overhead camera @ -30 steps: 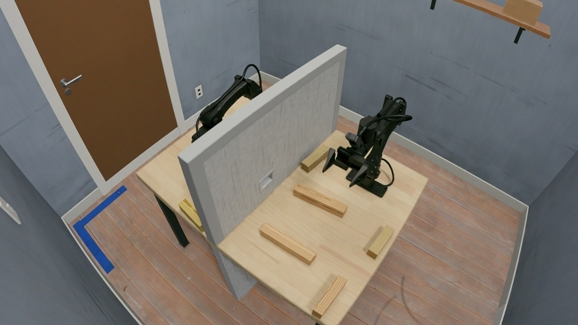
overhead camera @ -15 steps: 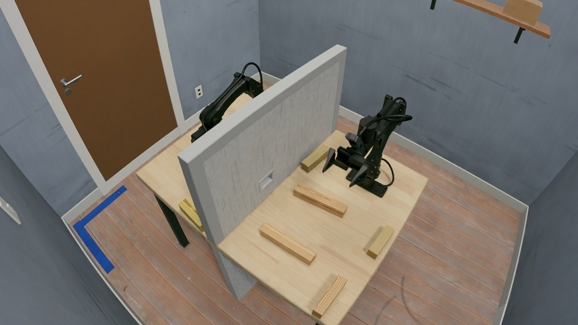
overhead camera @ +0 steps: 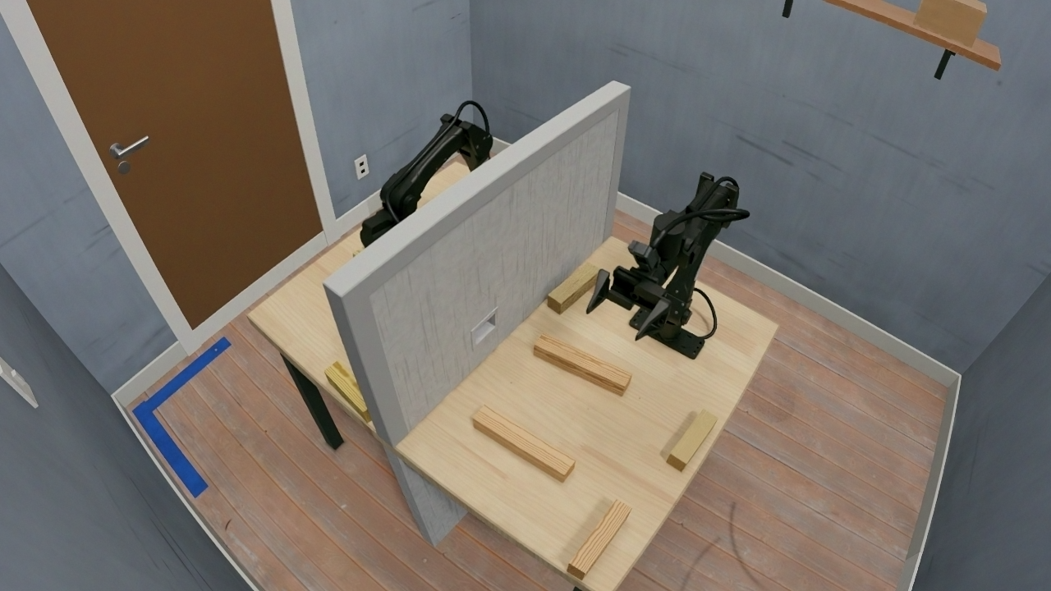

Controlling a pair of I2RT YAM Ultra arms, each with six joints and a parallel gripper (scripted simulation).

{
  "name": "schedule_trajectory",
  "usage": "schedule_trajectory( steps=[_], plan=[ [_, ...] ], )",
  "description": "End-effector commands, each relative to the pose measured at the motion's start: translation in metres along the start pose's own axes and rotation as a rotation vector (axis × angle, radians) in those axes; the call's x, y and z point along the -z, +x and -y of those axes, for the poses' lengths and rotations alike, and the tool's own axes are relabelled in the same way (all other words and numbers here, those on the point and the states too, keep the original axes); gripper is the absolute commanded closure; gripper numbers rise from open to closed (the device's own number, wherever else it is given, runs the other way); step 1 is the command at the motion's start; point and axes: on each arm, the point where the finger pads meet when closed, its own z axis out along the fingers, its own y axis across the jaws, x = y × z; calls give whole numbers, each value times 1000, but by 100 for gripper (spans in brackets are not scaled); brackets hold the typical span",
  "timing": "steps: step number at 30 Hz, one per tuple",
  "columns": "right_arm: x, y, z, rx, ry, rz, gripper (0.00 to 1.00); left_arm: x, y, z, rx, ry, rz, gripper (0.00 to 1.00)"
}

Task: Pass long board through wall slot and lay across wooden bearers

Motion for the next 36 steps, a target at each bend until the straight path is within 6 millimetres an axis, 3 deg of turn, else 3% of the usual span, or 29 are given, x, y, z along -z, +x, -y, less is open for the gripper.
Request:
schedule_trajectory(
  steps=[1, 9, 18, 19, 21, 22, 23, 24, 26, 27, 28, 29, 34, 36],
  plan=[
    [39, 0, 29, -12, 270, 9, 100, 14, -30, -3, 11, -11, 66, 0],
    [65, -1, 18, -9, 490, 10, 100, 14, -30, -3, 11, -11, 66, 0],
    [92, -2, -14, -5, 783, 13, 100, 14, -30, -3, 11, -11, 66, 0],
    [62, -6, -4, 3, 756, 18, 100, 14, -30, -3, 11, -11, 66, 0],
    [62, -6, -4, 3, 756, 18, 100, 14, -30, -3, 11, -11, 66, 0],
    [44, -3, 10, -5, 767, 13, 100, 14, -30, -3, 11, -11, 66, 0],
    [63, -6, 21, 5, 851, 20, 100, 14, -30, -3, 11, -11, 66, 0],
    [64, -7, 26, 8, 878, 21, 100, 14, -30, -3, 11, -11, 66, 0],
    [50, -4, 32, 2, 901, 17, 100, 14, -30, -3, 11, -11, 66, 0],
    [52, -5, 32, 2, 903, 18, 100, 14, -30, -3, 11, -11, 66, 0],
    [36, -5, 28, 4, 871, 19, 100, 14, -30, -3, 11, -11, 66, 0],
    [32, -6, 29, 5, 882, 20, 100, 14, -30, -3, 11, -11, 66, 0],
    [19, -3, 31, -2, 889, 15, 100, 14, -30, -3, 11, -11, 66, 0],
    [23, -4, 38, 0, 906, 17, 100, 14, -30, -3, 11, -11, 66, 0]
  ],
)
